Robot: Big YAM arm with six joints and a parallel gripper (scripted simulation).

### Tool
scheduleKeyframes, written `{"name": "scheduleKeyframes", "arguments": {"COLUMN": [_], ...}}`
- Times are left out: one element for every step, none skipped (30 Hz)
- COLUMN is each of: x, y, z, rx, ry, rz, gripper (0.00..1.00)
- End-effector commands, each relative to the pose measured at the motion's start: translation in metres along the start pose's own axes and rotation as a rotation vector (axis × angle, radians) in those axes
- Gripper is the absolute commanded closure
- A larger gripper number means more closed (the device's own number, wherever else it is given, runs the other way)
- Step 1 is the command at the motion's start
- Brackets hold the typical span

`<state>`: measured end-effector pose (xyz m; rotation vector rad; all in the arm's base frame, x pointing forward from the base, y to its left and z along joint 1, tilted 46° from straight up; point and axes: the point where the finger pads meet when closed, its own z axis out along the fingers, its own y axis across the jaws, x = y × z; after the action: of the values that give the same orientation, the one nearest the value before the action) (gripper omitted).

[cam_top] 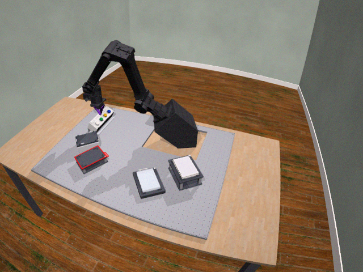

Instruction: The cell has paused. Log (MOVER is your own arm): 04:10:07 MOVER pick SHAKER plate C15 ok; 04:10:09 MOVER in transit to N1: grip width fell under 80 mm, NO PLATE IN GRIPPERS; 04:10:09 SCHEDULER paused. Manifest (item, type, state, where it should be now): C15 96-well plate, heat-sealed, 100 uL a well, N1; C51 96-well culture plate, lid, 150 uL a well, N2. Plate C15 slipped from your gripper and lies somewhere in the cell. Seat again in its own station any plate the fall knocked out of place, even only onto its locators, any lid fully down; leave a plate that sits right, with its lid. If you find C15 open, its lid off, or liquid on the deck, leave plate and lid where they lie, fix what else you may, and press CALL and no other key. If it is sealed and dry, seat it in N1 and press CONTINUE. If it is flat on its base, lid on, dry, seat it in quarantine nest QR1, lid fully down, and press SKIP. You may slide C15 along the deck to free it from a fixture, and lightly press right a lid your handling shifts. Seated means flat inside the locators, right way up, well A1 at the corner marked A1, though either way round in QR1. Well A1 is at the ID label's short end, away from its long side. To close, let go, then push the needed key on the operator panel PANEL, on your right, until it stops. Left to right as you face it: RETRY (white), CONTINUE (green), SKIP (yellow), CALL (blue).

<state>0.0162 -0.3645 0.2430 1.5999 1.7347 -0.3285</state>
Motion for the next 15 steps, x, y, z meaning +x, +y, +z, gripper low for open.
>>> {"name": "scheduleKeyframes", "arguments": {"x": [-0.001, -0.001, -0.001, -0.001, -0.001, -0.001, -0.001, -0.001, -0.001, -0.001, -0.001, -0.001, -0.001, -0.006, -0.003], "y": [0.001, 0.001, 0.002, 0.002, 0.002, 0.002, 0.002, 0.002, 0.002, 0.002, 0.002, 0.002, 0.002, 0.003, 0.002], "z": [0.010, 0.011, 0.012, 0.014, 0.015, 0.016, 0.018, 0.019, 0.021, 0.022, 0.023, 0.023, 0.023, 0.022, 0.024], "rx": [-0.007, -0.007, -0.007, -0.007, -0.007, -0.007, -0.007, -0.007, -0.007, -0.007, -0.007, -0.007, -0.007, -0.008, -0.007], "ry": [0.003, 0.003, 0.003, 0.003, 0.003, 0.003, 0.003, 0.003, 0.003, 0.003, 0.003, 0.003, 0.003, -0.007, -0.002], "rz": [0.013, 0.013, 0.013, 0.013, 0.013, 0.013, 0.013, 0.013, 0.013, 0.013, 0.013, 0.013, 0.013, 0.008, 0.011], "gripper": [1.00, 1.00, 1.00, 1.00, 1.00, 1.00, 1.00, 1.00, 1.00, 1.00, 1.00, 1.00, 1.00, 1.00, 1.00]}}
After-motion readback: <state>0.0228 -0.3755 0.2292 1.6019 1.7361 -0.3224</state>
